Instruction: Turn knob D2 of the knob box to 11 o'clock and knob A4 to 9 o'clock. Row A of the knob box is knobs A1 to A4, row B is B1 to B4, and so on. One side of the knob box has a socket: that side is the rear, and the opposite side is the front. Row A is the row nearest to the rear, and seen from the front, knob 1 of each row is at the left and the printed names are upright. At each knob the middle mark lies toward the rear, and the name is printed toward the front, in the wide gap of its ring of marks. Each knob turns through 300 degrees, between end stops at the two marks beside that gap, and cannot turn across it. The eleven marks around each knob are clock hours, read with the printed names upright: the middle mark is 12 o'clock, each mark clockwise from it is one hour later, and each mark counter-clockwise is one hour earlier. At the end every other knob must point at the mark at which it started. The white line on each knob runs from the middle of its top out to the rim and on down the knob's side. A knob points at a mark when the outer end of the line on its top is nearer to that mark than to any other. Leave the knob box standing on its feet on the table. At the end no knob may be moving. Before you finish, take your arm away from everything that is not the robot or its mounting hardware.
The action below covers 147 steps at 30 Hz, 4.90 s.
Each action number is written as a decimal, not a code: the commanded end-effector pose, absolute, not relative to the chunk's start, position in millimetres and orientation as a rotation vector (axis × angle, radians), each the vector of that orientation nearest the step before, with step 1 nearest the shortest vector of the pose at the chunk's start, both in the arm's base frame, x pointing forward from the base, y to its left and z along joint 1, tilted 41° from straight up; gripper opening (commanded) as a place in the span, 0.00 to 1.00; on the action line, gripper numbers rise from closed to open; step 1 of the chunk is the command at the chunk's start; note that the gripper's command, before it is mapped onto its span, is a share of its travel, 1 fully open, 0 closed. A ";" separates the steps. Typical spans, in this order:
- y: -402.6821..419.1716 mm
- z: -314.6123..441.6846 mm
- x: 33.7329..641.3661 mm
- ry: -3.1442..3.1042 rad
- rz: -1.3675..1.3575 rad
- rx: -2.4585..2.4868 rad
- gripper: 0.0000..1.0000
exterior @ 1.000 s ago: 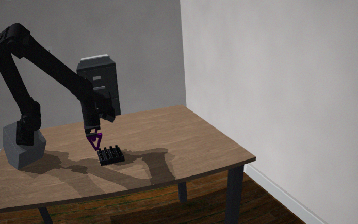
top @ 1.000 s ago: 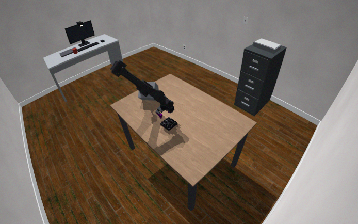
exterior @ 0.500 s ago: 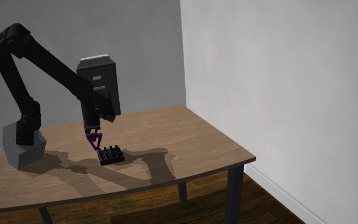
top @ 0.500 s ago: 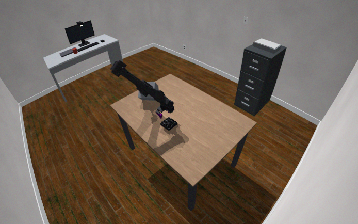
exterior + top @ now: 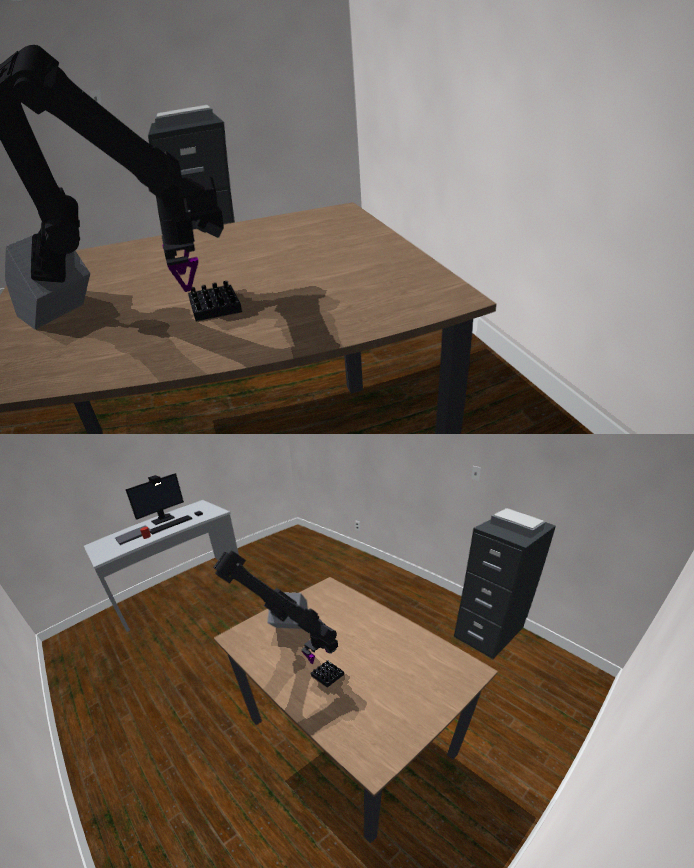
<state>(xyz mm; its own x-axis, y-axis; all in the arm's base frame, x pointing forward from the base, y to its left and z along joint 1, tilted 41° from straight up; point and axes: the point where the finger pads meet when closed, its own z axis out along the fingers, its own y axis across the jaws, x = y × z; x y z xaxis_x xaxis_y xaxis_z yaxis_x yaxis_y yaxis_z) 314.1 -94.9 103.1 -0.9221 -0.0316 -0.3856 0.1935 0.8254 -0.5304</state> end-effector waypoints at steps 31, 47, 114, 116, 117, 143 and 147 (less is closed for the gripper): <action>-93.6 110.9 319.2 2.597 -0.815 0.112 1.00; -84.3 116.5 329.8 2.522 -0.721 0.423 1.00; -57.9 121.4 340.6 1.561 -0.129 1.846 0.18; -58.0 121.6 340.0 1.560 -0.128 1.846 0.18; -58.0 121.4 339.9 1.560 -0.128 1.846 0.18; -57.9 121.5 340.2 1.560 -0.126 1.845 0.18; -57.9 121.5 340.2 1.560 -0.126 1.845 0.18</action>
<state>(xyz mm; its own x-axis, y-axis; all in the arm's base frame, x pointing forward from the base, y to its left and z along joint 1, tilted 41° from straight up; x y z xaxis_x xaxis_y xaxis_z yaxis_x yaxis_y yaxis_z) 327.8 -60.5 107.9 0.2473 0.8268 -0.5053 0.9079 -0.0156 0.4189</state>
